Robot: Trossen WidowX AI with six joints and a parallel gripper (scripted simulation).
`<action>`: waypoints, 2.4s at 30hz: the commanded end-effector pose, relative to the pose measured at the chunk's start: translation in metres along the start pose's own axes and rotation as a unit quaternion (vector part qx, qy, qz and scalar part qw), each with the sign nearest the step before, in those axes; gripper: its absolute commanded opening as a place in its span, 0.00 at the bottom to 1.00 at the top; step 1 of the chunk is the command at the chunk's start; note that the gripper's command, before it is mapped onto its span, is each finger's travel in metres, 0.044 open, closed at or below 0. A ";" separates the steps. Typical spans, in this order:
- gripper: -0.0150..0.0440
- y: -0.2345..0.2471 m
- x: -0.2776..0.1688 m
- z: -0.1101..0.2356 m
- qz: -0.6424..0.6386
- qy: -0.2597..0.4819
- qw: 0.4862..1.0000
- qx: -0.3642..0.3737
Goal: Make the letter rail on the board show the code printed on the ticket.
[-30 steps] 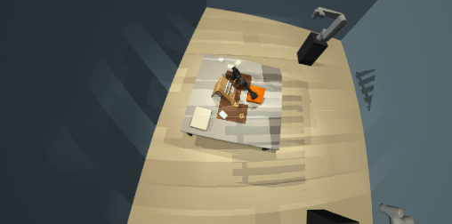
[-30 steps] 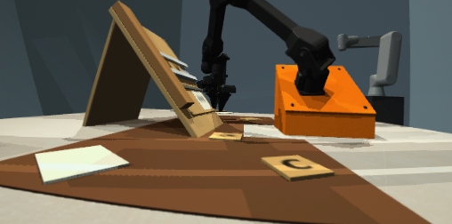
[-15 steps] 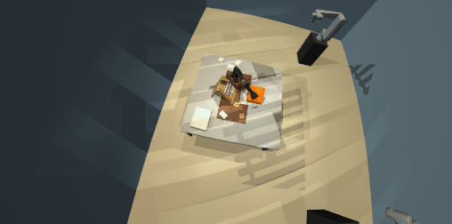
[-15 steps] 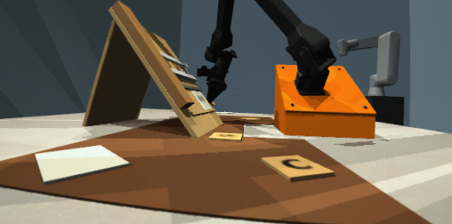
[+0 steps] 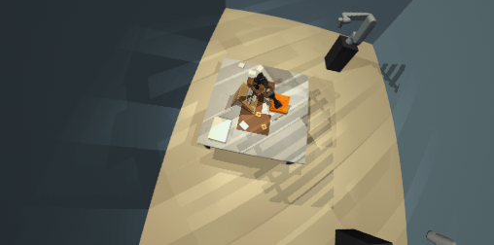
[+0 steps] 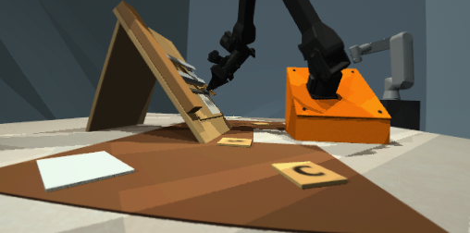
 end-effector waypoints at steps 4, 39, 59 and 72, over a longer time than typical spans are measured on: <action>0.25 0.014 -0.001 0.023 -0.067 -0.076 0.994 0.030; 0.25 0.018 -0.001 0.025 -0.073 -0.082 0.993 0.034; 0.25 0.028 -0.003 0.025 -0.073 -0.081 0.993 0.034; 0.25 0.034 -0.004 0.026 -0.073 -0.081 0.993 0.034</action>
Point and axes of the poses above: the point midway between the two fingers, 35 mm back from their tips, its own z axis back along the fingers, its own y axis across the jaws, x = y × z, the point moved 10 cm from there along z, back along the fingers, and after that the axes turned 12 degrees about -z, right-handed, at the moved point
